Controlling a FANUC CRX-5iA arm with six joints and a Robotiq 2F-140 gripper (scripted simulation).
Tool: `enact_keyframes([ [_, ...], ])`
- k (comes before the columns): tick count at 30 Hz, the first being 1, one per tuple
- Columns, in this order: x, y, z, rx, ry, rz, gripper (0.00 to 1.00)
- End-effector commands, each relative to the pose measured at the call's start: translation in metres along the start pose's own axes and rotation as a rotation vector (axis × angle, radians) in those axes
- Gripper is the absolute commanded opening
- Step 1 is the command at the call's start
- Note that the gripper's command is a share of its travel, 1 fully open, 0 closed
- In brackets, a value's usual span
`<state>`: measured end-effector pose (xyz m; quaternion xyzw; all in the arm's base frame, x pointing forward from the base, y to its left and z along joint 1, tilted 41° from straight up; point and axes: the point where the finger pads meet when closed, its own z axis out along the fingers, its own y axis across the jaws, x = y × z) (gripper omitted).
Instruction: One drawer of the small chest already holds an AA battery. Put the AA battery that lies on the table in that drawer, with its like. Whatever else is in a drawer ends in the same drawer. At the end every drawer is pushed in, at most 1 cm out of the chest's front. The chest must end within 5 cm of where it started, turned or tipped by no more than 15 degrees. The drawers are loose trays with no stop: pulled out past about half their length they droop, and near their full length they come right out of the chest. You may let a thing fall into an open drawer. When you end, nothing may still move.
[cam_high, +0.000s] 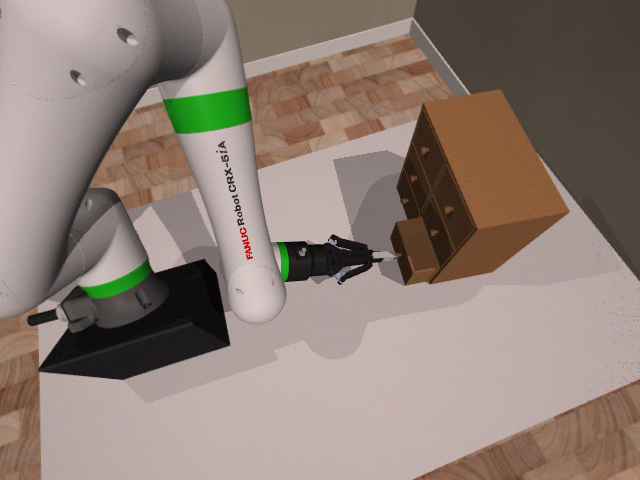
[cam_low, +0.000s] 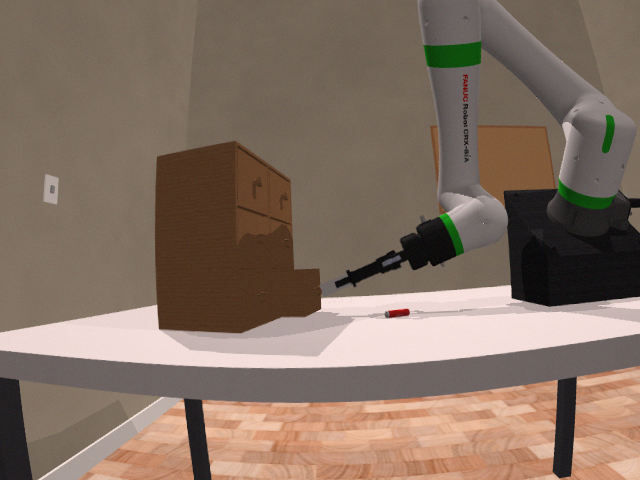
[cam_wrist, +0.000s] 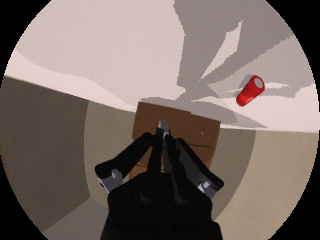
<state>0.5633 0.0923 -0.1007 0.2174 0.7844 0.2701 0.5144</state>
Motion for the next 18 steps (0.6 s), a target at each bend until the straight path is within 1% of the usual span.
enact_keyframes([
  [1,-0.003,0.0,0.007,0.0,-0.001,0.0,0.0],
  [18,-0.012,0.0,0.033,0.0,-0.001,0.0,0.0],
])
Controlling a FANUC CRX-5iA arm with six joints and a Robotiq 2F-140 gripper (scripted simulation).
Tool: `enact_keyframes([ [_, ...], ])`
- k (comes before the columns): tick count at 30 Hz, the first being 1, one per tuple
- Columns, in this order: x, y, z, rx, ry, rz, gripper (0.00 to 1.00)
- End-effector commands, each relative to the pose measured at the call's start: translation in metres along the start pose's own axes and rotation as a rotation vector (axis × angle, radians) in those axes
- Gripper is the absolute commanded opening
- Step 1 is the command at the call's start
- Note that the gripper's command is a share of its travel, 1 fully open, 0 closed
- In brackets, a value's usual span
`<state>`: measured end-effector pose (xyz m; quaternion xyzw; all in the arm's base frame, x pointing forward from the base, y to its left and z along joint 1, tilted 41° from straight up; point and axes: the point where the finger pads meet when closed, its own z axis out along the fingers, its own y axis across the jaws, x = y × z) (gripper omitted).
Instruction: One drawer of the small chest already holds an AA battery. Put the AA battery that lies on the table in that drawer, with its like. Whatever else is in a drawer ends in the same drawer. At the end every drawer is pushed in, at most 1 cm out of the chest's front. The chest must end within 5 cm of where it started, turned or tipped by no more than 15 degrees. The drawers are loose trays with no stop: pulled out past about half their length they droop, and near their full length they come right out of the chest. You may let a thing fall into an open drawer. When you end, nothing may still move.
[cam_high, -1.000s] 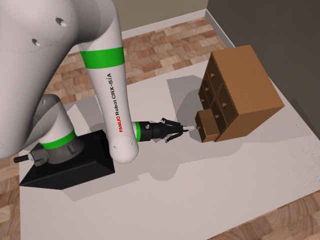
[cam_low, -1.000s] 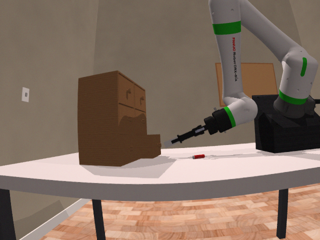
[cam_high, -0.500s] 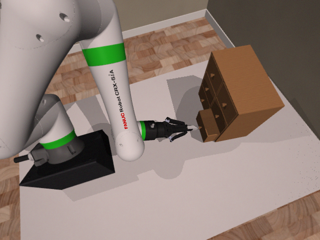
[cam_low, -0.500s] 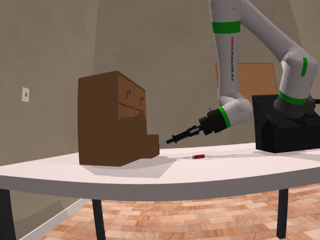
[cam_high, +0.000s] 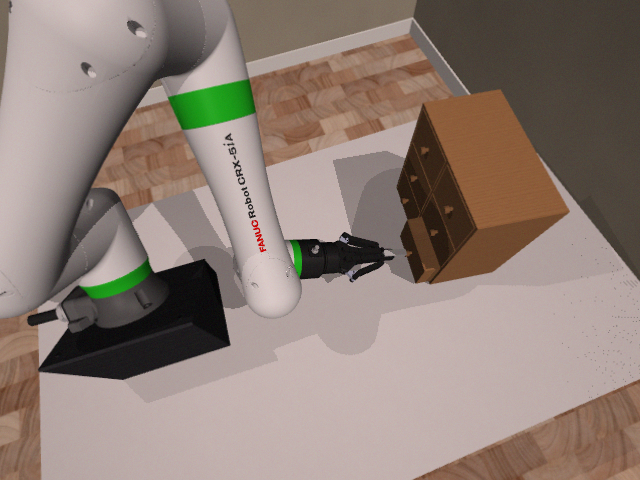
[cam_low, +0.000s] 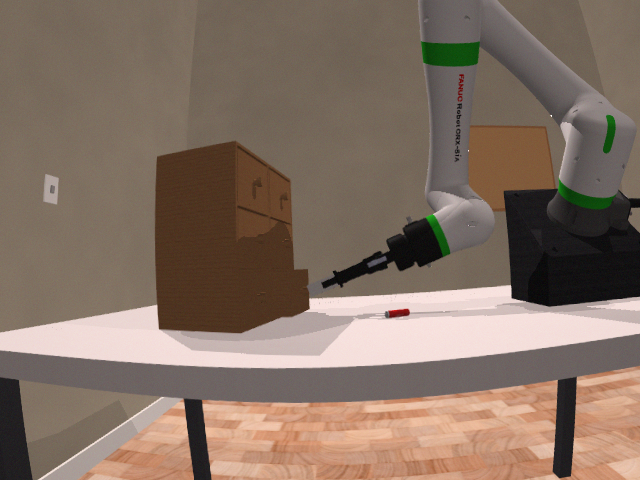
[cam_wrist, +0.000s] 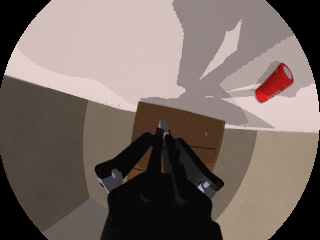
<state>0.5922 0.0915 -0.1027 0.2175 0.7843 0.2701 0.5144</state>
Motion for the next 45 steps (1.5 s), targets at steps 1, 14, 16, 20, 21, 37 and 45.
enact_keyframes([
  [1,-0.003,0.0,0.007,0.0,0.0,0.0,0.0],
  [14,-0.008,0.0,0.021,0.0,0.0,0.0,0.0],
  [16,-0.009,0.0,0.023,0.0,0.0,0.0,0.0],
  [20,-0.01,0.0,0.027,0.0,0.0,0.0,0.0],
  [21,-0.01,0.0,0.027,0.0,0.0,0.0,0.0],
  [37,-0.013,0.0,0.034,0.0,0.0,0.0,0.0],
  [45,-0.013,0.0,0.034,0.0,0.0,0.0,0.0],
])
